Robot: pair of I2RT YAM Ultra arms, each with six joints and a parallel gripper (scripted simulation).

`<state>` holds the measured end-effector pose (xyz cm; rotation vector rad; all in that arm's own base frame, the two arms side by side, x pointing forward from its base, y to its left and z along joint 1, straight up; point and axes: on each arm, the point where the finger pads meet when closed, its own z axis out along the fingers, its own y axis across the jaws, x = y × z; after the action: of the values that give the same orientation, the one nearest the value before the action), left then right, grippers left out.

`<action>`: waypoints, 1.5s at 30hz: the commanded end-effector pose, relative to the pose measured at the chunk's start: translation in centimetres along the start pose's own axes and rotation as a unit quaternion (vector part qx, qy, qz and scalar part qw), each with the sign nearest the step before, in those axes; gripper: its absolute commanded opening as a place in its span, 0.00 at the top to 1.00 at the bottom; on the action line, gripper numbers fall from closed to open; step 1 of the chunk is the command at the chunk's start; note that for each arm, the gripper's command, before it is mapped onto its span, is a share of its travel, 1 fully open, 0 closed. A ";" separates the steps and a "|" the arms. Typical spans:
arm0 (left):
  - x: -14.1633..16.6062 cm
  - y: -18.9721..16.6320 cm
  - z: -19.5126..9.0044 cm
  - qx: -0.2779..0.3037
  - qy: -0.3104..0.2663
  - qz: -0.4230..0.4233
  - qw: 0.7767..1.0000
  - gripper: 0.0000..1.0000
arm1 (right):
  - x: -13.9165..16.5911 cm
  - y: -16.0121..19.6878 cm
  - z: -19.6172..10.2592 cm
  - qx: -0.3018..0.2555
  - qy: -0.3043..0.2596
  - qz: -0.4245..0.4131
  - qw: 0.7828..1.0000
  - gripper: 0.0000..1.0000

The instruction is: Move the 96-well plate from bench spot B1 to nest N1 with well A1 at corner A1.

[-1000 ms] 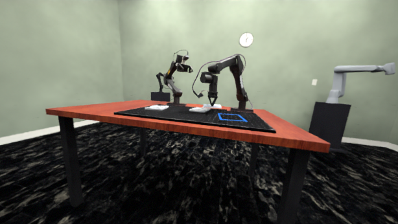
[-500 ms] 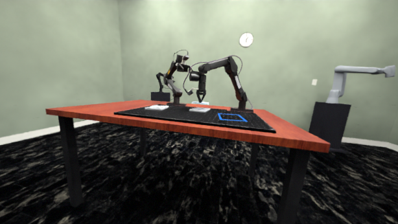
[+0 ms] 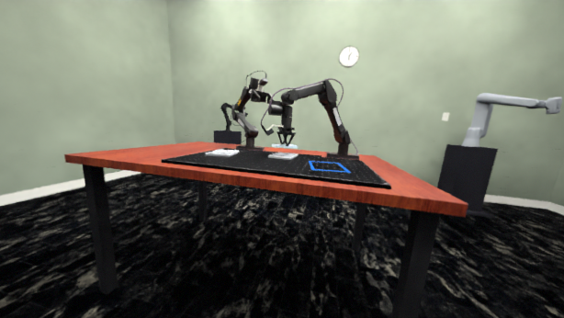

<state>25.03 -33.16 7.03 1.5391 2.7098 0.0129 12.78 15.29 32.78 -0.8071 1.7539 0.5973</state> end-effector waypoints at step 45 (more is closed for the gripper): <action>-0.3 0.7 1.6 0.001 0.012 -0.454 0.891 0.22 | -1.1 -0.1 -0.6 0.002 -0.016 0.001 1.000 0.00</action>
<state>25.09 -33.23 5.53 0.1765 3.1403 0.0186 12.78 15.29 32.78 -0.8072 1.7539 0.5973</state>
